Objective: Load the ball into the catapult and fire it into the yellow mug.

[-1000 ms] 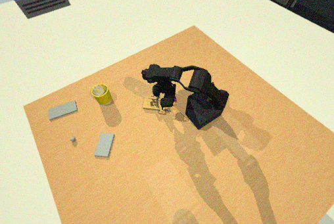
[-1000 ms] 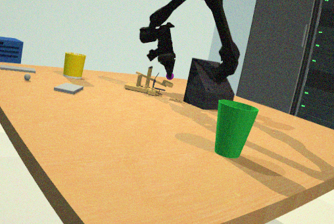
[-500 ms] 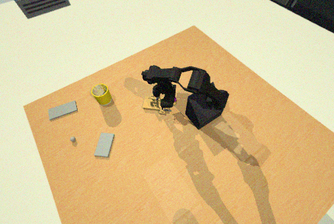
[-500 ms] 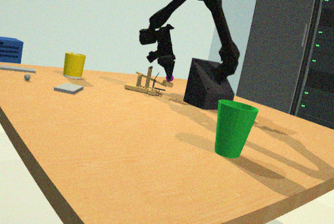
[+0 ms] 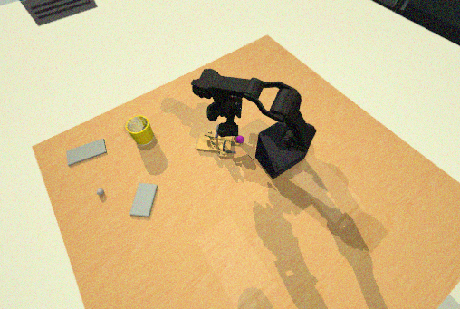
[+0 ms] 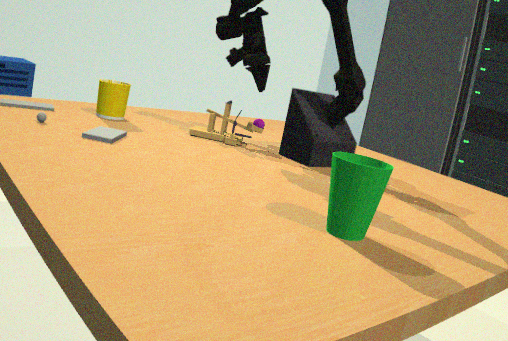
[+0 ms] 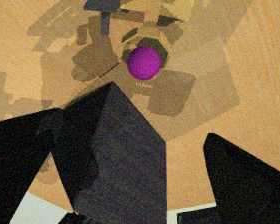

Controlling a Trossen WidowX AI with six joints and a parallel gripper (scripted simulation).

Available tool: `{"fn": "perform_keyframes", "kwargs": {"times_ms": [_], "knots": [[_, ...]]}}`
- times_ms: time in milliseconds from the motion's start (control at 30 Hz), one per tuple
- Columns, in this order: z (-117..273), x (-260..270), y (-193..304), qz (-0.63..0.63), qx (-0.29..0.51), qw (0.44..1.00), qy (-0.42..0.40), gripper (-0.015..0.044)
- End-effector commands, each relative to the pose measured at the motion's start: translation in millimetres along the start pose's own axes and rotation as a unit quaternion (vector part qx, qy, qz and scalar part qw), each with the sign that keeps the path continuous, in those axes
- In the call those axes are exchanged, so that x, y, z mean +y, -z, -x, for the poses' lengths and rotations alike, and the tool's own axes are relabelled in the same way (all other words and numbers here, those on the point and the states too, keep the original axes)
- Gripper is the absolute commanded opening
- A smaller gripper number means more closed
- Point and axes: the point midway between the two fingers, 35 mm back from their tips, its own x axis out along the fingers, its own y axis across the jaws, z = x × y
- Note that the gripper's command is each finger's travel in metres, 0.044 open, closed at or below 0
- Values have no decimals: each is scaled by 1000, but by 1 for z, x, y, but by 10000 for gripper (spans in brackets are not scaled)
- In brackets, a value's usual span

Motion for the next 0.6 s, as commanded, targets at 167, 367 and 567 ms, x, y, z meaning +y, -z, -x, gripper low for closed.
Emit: {"fn": "perform_keyframes", "kwargs": {"times_ms": [167,367,567], "knots": [[21,-6,-26,-17,-61,998,16,440],[45,-13,-76,-43,-157,986,31,440],[79,-14,-124,-61,-255,964,34,440]]}}
